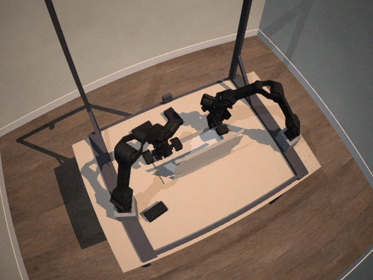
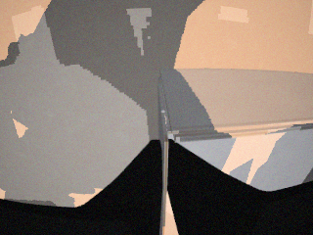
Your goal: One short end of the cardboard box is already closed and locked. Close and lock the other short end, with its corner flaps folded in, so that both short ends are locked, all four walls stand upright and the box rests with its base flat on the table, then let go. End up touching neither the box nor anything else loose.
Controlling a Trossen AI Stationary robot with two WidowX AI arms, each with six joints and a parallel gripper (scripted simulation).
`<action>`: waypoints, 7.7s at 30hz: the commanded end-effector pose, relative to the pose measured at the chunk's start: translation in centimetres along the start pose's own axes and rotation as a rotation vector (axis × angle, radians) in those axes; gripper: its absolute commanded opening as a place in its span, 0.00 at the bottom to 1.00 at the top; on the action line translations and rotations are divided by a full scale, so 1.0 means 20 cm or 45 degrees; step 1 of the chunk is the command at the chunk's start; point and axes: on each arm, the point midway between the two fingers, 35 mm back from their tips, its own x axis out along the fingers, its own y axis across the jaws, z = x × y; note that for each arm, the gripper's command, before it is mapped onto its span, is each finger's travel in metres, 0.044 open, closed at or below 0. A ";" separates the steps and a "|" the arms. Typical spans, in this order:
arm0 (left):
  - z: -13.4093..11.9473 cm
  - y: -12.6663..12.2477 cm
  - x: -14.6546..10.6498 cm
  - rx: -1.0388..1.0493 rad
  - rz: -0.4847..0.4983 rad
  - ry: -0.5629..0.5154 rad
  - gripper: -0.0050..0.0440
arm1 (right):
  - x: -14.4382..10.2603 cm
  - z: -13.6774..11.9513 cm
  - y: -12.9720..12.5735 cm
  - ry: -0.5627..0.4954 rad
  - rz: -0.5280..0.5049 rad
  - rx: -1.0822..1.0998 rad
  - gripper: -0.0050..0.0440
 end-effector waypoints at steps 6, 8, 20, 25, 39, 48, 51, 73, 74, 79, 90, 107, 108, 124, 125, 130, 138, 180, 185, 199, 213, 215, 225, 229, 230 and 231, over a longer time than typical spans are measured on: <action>-0.03 0.02 -0.05 -0.003 0.029 0.025 0.11 | -0.05 0.02 -0.03 -0.014 -0.035 0.035 0.11; -0.03 0.02 -0.05 -0.003 0.029 0.025 0.11 | -0.05 0.02 -0.03 -0.014 -0.035 0.035 0.10; -0.03 0.02 -0.05 -0.003 0.029 0.025 0.11 | -0.10 0.02 -0.03 -0.014 -0.035 0.035 0.10; -0.03 0.02 -0.05 -0.003 0.029 0.025 0.11 | -0.10 0.02 -0.03 -0.014 -0.035 0.035 0.10; -0.03 0.02 -0.05 -0.003 0.029 0.025 0.11 | -0.02 0.02 -0.03 -0.074 -0.203 0.308 0.41; -0.03 0.02 -0.05 -0.003 0.029 0.025 0.11 | 0.03 0.01 -0.02 -0.213 -0.396 0.656 0.41; -0.03 0.02 -0.05 -0.003 0.030 0.025 0.11 | 0.03 0.00 -0.01 -0.293 -0.467 0.806 0.41; -0.03 0.02 -0.05 -0.003 0.030 0.025 0.11 | 0.02 -0.42 0.17 -0.745 -0.816 1.872 0.41; -0.03 0.02 -0.05 -0.003 0.030 0.025 0.11 | 0.03 -0.45 0.19 -0.756 -0.832 1.915 0.41; -0.03 0.02 -0.05 -0.003 0.030 0.025 0.11 | 0.03 -0.52 0.25 -0.785 -0.867 2.011 0.41; -0.03 0.02 -0.05 -0.003 0.030 0.025 0.11 | 0.13 -0.52 0.26 -0.780 -0.866 2.011 0.41; -0.03 0.02 -0.05 -0.003 0.030 0.025 0.11 | 0.14 -0.52 0.26 -0.783 -0.866 2.011 0.41; -0.03 0.02 -0.05 -0.003 0.030 0.025 0.11 | 0.14 -0.52 0.26 -0.783 -0.866 2.011 0.41; -0.03 0.02 -0.05 -0.003 0.030 0.025 0.11 | 0.14 -0.52 0.24 -0.783 -0.866 2.011 0.41; -0.03 0.02 -0.05 -0.003 0.030 0.025 0.11 | 0.14 -0.52 0.24 -0.783 -0.866 2.011 0.41; -0.03 0.02 -0.05 -0.003 0.030 0.025 0.11 | 0.14 -0.52 0.20 -0.783 -0.866 2.012 0.41; -0.03 0.02 -0.05 -0.003 0.030 0.025 0.11 | 0.14 -0.52 0.14 -0.784 -0.866 2.012 0.41; -0.03 0.02 -0.05 -0.003 0.030 0.024 0.11 | 0.13 -0.54 0.04 -0.787 -0.870 2.010 0.10; -0.03 0.02 -0.05 -0.003 0.030 0.024 0.11 | 0.13 -0.54 0.04 -0.787 -0.870 2.010 0.10; -0.03 0.02 -0.05 -0.003 0.030 0.024 0.11 | 0.13 -0.54 0.04 -0.787 -0.870 2.010 0.10; -0.03 0.02 -0.05 -0.003 0.030 0.024 0.11 | 0.14 -0.53 0.04 -0.787 -0.870 2.010 0.10; -0.03 0.02 -0.05 -0.003 0.030 0.024 0.11 | 0.14 -0.53 0.03 -0.787 -0.870 2.010 0.10; -0.03 0.02 -0.05 -0.003 0.030 0.024 0.11 | 0.13 -0.51 0.02 -0.720 -0.894 2.171 0.10; -0.03 0.02 -0.05 -0.003 0.030 0.024 0.11 | 0.13 -0.51 0.02 -0.720 -0.894 2.171 0.10; -0.03 0.02 -0.05 -0.003 0.030 0.024 0.11 | 0.12 -0.51 0.01 -0.720 -0.894 2.171 0.10; -0.03 0.02 -0.05 -0.003 0.030 0.024 0.11 | 0.12 -0.50 0.01 -0.720 -0.894 2.171 0.10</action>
